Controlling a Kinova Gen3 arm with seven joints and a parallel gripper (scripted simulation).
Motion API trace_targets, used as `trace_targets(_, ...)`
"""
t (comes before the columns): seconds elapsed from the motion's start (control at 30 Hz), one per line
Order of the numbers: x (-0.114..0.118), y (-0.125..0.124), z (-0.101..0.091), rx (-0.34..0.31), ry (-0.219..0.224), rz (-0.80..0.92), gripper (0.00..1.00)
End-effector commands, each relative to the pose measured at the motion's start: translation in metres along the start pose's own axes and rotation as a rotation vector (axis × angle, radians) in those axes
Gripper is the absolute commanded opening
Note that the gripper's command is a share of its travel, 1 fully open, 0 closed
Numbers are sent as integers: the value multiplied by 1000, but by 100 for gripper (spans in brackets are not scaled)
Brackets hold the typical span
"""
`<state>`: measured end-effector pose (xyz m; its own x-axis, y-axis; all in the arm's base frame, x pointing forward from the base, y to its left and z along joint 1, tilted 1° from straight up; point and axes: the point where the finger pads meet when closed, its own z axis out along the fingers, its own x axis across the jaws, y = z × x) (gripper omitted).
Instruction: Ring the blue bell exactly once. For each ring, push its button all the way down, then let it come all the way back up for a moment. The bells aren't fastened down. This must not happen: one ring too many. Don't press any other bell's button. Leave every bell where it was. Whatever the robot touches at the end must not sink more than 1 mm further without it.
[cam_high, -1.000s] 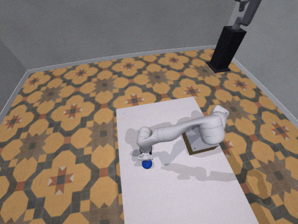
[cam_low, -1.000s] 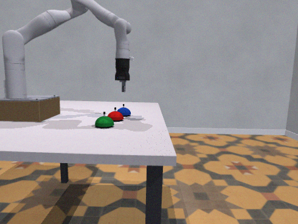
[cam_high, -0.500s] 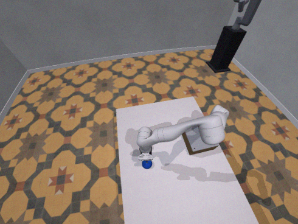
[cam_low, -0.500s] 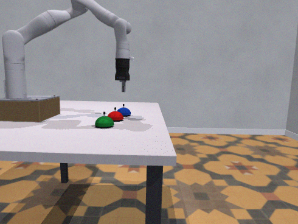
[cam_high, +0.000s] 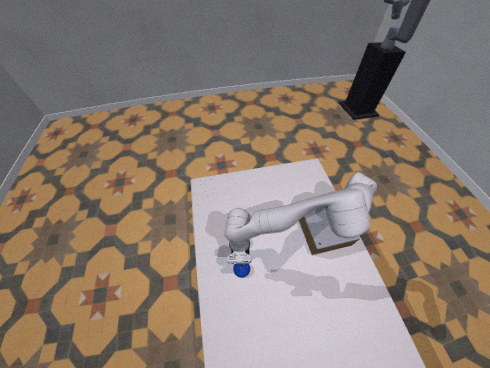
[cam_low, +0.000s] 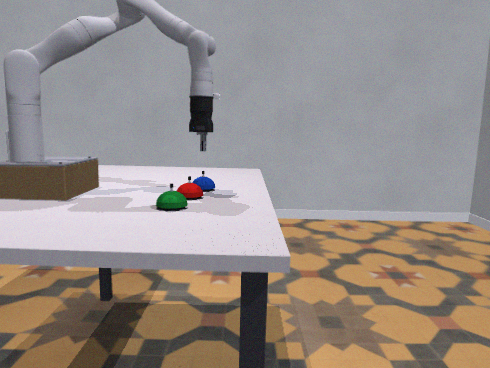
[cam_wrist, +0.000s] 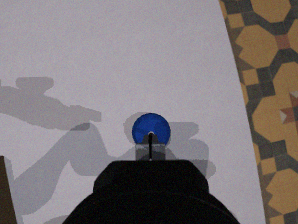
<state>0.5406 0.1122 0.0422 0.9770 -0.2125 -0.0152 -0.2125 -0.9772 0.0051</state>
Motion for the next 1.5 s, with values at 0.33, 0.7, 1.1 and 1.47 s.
trace_targets(0.33, 1, 0, -1, 1, 2, 0, 17)
trace_targets(0.7, 1, 0, 6, 1, 2, 0, 17)
trace_targets(1.1, 1, 0, 23, 1, 2, 0, 17)
trace_targets(1.47, 1, 0, 40, 1, 2, 0, 17)
